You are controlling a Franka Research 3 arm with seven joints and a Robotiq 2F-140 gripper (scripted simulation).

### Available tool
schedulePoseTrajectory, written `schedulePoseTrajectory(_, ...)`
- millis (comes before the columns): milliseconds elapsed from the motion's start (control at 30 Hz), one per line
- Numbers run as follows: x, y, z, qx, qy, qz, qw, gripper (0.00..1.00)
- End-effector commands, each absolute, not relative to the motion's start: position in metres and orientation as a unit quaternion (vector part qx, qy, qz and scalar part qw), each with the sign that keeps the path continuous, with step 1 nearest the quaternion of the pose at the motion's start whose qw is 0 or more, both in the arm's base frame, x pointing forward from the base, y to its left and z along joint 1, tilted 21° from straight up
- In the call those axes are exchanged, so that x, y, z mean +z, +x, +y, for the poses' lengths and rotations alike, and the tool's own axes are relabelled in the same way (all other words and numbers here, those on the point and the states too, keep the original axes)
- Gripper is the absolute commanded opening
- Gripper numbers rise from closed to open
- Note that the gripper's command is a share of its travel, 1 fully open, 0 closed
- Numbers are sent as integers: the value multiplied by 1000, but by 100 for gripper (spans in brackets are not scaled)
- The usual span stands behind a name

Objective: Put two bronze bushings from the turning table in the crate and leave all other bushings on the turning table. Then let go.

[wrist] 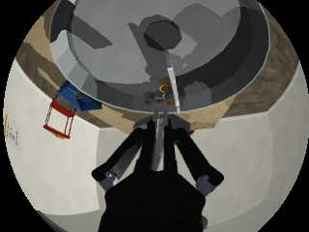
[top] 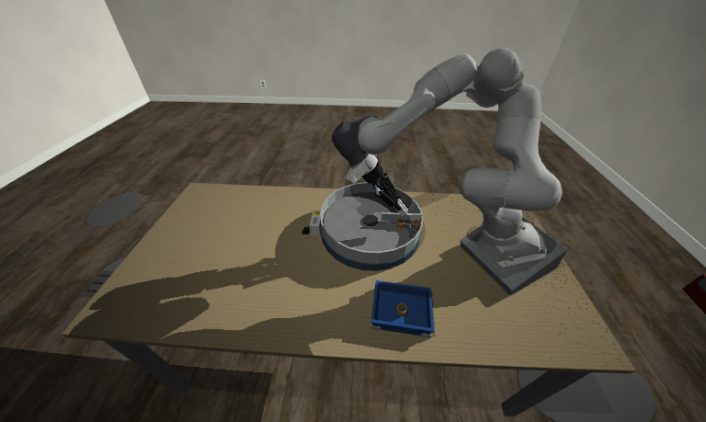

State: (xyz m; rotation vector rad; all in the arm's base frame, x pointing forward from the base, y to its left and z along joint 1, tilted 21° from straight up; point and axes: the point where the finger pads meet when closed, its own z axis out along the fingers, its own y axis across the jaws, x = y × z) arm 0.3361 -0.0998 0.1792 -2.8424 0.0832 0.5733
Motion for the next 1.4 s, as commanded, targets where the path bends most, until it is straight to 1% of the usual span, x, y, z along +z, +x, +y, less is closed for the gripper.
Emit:
schedulePoseTrajectory(0,179,336,-101,197,-973,24,120,6)
schedulePoseTrajectory(467,178,336,-101,197,-973,24,120,6)
schedulePoseTrajectory(700,158,342,-97,197,-973,24,120,6)
schedulePoseTrajectory(1367,158,342,-97,197,-973,24,120,6)
